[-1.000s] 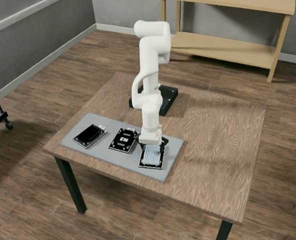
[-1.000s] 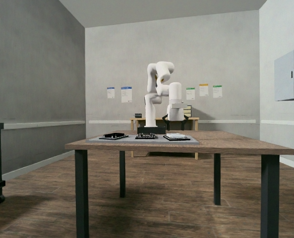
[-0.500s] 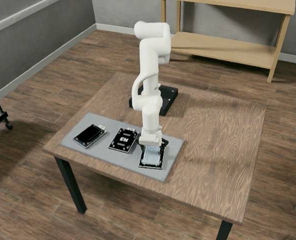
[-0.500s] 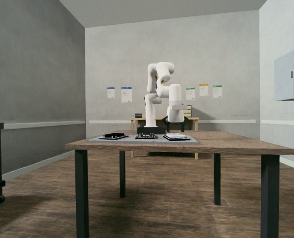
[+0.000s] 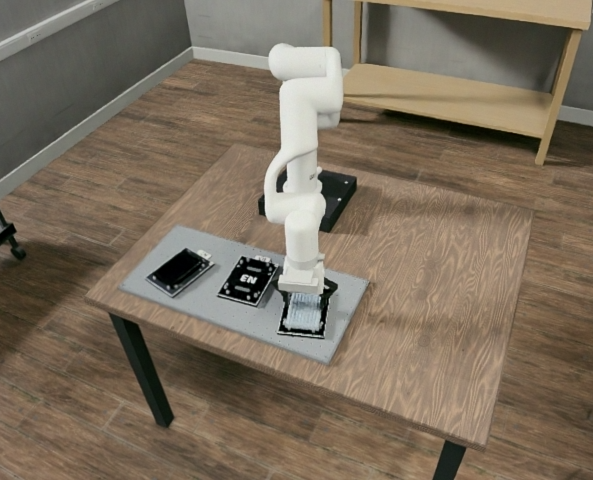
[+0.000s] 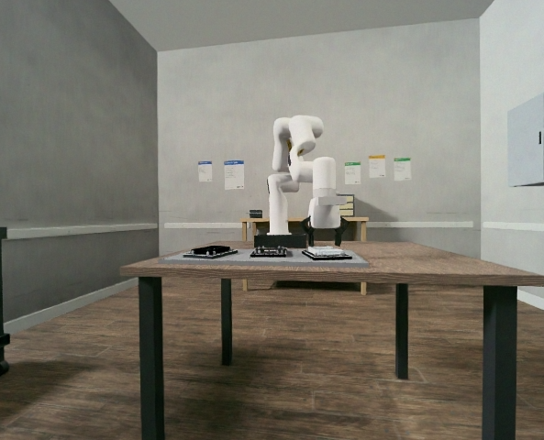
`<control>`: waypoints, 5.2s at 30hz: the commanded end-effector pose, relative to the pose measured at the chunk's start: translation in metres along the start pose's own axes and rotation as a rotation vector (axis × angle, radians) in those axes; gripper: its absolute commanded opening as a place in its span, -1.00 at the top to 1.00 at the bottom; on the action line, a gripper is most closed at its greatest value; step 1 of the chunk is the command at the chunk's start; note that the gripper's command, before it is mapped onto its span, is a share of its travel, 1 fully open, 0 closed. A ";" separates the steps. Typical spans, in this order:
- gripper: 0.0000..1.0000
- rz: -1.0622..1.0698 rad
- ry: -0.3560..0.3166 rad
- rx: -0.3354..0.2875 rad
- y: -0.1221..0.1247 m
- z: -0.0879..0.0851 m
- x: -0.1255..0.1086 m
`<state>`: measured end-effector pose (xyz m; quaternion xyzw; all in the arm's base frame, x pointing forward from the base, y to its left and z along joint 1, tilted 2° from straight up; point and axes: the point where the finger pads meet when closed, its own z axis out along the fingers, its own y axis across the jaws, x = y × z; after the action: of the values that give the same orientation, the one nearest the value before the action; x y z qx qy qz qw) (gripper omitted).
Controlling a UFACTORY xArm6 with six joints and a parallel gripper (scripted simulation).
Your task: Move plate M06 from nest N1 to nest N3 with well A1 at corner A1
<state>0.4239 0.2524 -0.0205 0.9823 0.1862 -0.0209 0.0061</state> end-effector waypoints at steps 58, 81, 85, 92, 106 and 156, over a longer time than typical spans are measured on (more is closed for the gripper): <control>1.00 0.000 0.006 0.001 0.000 0.011 0.002; 1.00 0.000 0.006 0.001 0.000 0.011 0.002; 1.00 0.000 0.006 0.001 0.000 0.011 0.002; 1.00 0.000 0.006 0.001 0.000 0.009 0.002; 1.00 0.000 0.006 0.001 0.000 0.001 0.002; 1.00 0.000 0.006 0.001 0.000 -0.045 0.002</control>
<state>0.4253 0.2532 0.0161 0.9823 0.1862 -0.0210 0.0061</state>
